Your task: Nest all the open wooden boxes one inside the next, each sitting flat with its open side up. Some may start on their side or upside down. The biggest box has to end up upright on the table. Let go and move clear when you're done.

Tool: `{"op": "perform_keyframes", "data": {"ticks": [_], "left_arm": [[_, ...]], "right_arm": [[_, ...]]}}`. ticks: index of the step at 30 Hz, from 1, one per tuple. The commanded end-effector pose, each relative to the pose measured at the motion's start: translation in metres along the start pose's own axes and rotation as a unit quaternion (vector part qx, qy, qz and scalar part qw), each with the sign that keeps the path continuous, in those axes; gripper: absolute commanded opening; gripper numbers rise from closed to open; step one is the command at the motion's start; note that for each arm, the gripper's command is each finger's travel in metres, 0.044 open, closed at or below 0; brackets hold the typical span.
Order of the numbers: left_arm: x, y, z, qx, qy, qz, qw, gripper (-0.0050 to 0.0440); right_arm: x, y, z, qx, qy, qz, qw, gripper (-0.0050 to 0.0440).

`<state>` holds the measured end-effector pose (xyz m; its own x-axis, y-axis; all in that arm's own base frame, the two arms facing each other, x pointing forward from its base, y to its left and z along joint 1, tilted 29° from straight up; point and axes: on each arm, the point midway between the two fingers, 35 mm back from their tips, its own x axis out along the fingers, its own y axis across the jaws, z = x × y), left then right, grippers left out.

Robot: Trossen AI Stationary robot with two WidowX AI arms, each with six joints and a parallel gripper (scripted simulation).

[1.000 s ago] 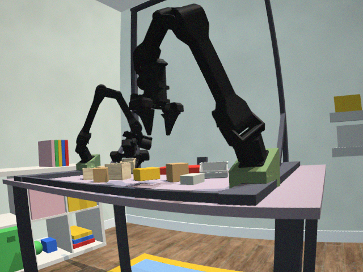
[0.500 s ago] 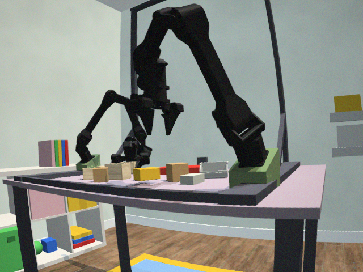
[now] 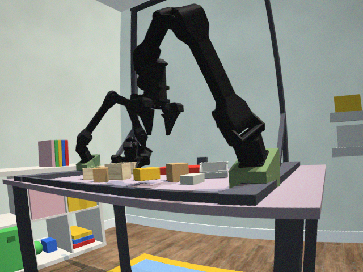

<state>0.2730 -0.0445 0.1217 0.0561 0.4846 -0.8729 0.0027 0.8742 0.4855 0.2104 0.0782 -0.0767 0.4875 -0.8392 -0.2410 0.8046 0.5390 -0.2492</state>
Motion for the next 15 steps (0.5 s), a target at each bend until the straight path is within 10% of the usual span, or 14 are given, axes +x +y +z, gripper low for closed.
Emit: {"op": "perform_keyframes", "data": {"ticks": [1, 5, 15], "left_arm": [[-0.0045, 0.0024, 0.0011, -0.005, -0.008, -0.002, 1.000, 0.0400], [-0.0045, 0.0024, 0.0011, -0.005, -0.008, -0.002, 1.000, 0.0400], [-0.0045, 0.0024, 0.0011, -0.005, -0.008, -0.002, 1.000, 0.0400]], "right_arm": [[-0.0020, 0.0038, 0.0015, 0.009, 0.001, 0.003, 1.000, 0.0312], [-0.0020, 0.0038, 0.0015, 0.009, 0.001, 0.003, 1.000, 0.0400], [-0.0020, 0.0038, 0.0015, 0.009, 0.001, 0.003, 1.000, 0.0400]]}}
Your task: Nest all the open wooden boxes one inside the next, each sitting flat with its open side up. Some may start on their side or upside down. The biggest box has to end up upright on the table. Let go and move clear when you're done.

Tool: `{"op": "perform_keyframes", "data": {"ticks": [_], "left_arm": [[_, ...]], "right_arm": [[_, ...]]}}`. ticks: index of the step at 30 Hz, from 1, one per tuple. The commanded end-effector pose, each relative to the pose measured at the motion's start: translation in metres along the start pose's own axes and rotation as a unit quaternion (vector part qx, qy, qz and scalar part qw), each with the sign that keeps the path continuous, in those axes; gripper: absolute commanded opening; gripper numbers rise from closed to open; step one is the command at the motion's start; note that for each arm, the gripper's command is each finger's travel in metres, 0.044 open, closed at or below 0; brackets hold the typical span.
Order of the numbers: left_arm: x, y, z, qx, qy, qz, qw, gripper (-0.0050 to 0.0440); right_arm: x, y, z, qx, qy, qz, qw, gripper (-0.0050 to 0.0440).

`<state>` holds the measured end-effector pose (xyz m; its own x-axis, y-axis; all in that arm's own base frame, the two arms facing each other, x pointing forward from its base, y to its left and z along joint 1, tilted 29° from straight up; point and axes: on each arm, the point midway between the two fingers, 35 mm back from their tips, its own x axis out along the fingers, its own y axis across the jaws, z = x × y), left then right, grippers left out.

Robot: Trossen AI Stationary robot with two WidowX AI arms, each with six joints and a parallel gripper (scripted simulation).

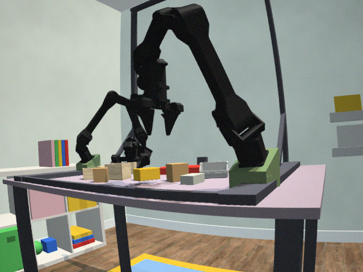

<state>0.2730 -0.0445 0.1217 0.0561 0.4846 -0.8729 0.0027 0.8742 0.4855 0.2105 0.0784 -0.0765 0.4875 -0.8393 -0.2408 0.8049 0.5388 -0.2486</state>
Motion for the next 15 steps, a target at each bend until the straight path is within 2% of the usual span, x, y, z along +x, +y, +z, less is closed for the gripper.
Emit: {"op": "perform_keyframes", "data": {"ticks": [1, 8, 12, 14, 15], "left_arm": [[-0.004, 0.002, 0.001, -0.005, -0.008, -0.002, 1.000, 0.0400], [-0.004, 0.002, 0.001, -0.005, -0.008, -0.002, 1.000, 0.0400], [-0.004, 0.002, 0.001, -0.005, -0.008, -0.002, 1.000, 0.0400], [-0.004, 0.002, 0.001, -0.005, -0.008, -0.002, 1.000, 0.0400], [-0.004, 0.002, 0.001, -0.005, -0.008, -0.002, 1.000, 0.0400]], "right_arm": [[-0.002, 0.004, 0.001, 0.009, 0.001, 0.003, 1.000, 0.0400], [-0.002, 0.004, 0.002, 0.009, 0.003, 0.002, 1.000, 0.0400], [-0.008, 0.002, 0.012, 0.010, 0.058, -0.004, 0.998, 0.0400], [-0.008, 0.002, 0.012, 0.010, 0.058, -0.004, 0.998, 0.0400], [-0.010, 0.002, 0.015, 0.010, 0.077, -0.003, 0.997, 0.0400]]}}
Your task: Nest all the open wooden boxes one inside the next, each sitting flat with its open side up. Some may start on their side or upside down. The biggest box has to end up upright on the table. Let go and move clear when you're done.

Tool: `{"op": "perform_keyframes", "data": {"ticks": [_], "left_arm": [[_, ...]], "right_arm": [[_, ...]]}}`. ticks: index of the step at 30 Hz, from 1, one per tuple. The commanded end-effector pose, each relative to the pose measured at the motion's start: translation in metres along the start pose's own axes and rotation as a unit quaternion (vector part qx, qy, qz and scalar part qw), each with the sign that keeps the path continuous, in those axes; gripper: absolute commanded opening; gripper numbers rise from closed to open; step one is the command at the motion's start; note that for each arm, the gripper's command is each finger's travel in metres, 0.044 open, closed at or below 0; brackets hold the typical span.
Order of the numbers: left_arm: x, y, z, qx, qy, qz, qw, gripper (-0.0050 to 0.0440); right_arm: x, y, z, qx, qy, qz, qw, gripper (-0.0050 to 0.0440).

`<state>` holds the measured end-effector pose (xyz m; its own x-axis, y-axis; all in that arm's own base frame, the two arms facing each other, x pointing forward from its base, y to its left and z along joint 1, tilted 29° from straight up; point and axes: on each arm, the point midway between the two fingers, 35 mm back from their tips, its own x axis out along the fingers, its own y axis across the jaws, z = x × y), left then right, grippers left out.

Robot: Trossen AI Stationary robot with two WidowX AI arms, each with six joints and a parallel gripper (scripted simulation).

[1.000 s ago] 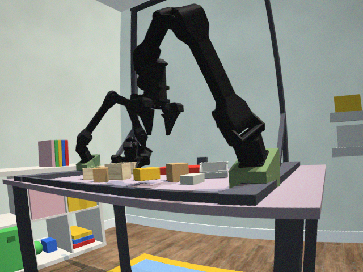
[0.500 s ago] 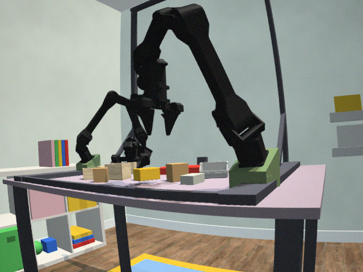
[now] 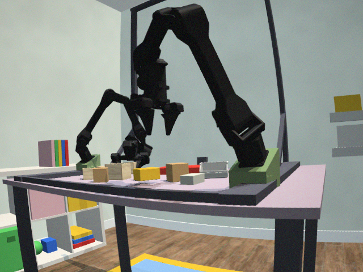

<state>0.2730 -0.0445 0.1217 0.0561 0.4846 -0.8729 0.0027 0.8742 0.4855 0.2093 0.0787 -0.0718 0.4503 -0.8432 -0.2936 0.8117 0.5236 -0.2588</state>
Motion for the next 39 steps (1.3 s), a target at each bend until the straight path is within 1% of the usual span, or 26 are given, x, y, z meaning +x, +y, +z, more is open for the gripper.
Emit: {"op": "perform_keyframes", "data": {"ticks": [1, 7, 10, 12, 16, 18, 22, 25, 26, 29, 30, 39], "left_arm": [[-0.004, 0.002, 0.001, -0.005, -0.008, -0.002, 1.000, 0.0400], [-0.004, 0.002, 0.001, -0.005, -0.008, -0.002, 1.000, 0.0400], [-0.004, 0.002, 0.001, -0.005, -0.008, -0.002, 1.000, 0.0400], [-0.004, 0.002, 0.001, -0.005, -0.008, -0.002, 1.000, 0.0400], [-0.004, 0.002, 0.001, -0.005, -0.008, -0.002, 1.000, 0.0400], [-0.004, 0.002, 0.001, -0.005, -0.008, -0.002, 1.000, 0.0400], [-0.004, 0.002, 0.001, -0.005, -0.008, -0.002, 1.000, 0.0400], [-0.004, 0.002, 0.001, -0.005, -0.008, -0.002, 1.000, 0.0400], [-0.004, 0.002, 0.001, -0.005, -0.008, -0.002, 1.000, 0.0400], [-0.004, 0.002, 0.001, -0.005, -0.008, -0.002, 1.000, 0.0400], [-0.004, 0.002, 0.001, -0.005, -0.008, -0.002, 1.000, 0.0400], [-0.004, 0.002, 0.001, -0.005, -0.008, -0.002, 1.000, 0.0400]], "right_arm": [[-0.011, 0.003, 0.013, 0.011, 0.062, 0.009, 0.998, 0.0400], [-0.015, 0.003, 0.018, 0.010, 0.101, 0.010, 0.995, 0.0400], [-0.022, 0.003, 0.026, 0.009, 0.155, 0.010, 0.988, 0.0400], [-0.026, 0.003, 0.030, 0.009, 0.181, 0.012, 0.983, 0.0400], [-0.027, 0.003, 0.032, 0.009, 0.190, 0.014, 0.982, 0.0400], [-0.030, 0.005, 0.035, 0.011, 0.204, 0.014, 0.979, 0.0400], [-0.042, 0.007, 0.049, 0.013, 0.283, 0.018, 0.959, 0.0400], [-0.044, 0.007, 0.052, 0.013, 0.301, 0.019, 0.953, 0.0400], [-0.046, 0.007, 0.054, 0.012, 0.313, 0.018, 0.949, 0.0400], [-0.055, 0.006, 0.066, 0.011, 0.381, 0.020, 0.924, 0.0400], [-0.057, 0.006, 0.068, 0.011, 0.393, 0.021, 0.919, 0.0400], [-0.057, 0.004, 0.068, 0.009, 0.397, 0.020, 0.918, 0.0400]]}}
